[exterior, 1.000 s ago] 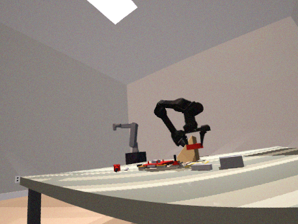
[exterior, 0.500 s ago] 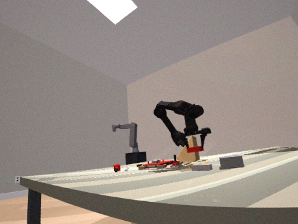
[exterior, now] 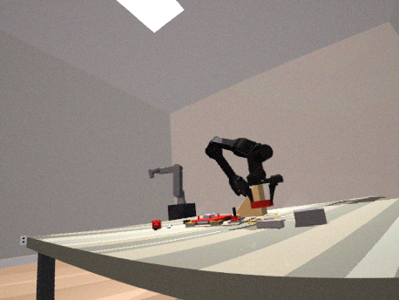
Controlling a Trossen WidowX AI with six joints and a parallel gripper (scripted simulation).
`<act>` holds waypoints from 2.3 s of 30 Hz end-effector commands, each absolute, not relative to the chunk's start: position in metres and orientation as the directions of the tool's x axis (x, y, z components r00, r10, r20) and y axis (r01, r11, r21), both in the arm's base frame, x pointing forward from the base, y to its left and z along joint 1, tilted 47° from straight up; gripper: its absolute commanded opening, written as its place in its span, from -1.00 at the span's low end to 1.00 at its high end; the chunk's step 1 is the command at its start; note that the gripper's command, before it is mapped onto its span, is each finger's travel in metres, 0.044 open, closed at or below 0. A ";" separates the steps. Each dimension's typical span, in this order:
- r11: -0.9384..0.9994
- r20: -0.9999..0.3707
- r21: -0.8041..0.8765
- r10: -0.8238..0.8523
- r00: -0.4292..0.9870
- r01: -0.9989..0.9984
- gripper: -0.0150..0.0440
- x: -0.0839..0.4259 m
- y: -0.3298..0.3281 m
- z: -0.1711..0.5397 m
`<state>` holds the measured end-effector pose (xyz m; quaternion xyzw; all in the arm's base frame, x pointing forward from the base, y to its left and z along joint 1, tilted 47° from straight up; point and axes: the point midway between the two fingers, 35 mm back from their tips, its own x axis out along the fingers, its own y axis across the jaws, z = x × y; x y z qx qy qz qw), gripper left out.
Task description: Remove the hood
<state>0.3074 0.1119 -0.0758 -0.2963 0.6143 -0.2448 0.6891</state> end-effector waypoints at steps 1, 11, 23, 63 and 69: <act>0.701 -0.699 -0.713 -0.704 0.127 -0.034 -0.49 0.307 0.109 -0.078; 0.700 -0.698 -0.713 -0.705 0.127 -0.034 -0.49 0.307 0.102 -0.085; 0.699 -0.697 -0.714 -0.706 0.127 -0.033 -0.49 0.308 0.093 -0.092; 0.698 -0.696 -0.715 -0.707 0.127 -0.033 -0.49 0.310 0.079 -0.106; 0.698 -0.696 -0.715 -0.707 0.127 -0.033 -0.49 0.310 0.076 -0.108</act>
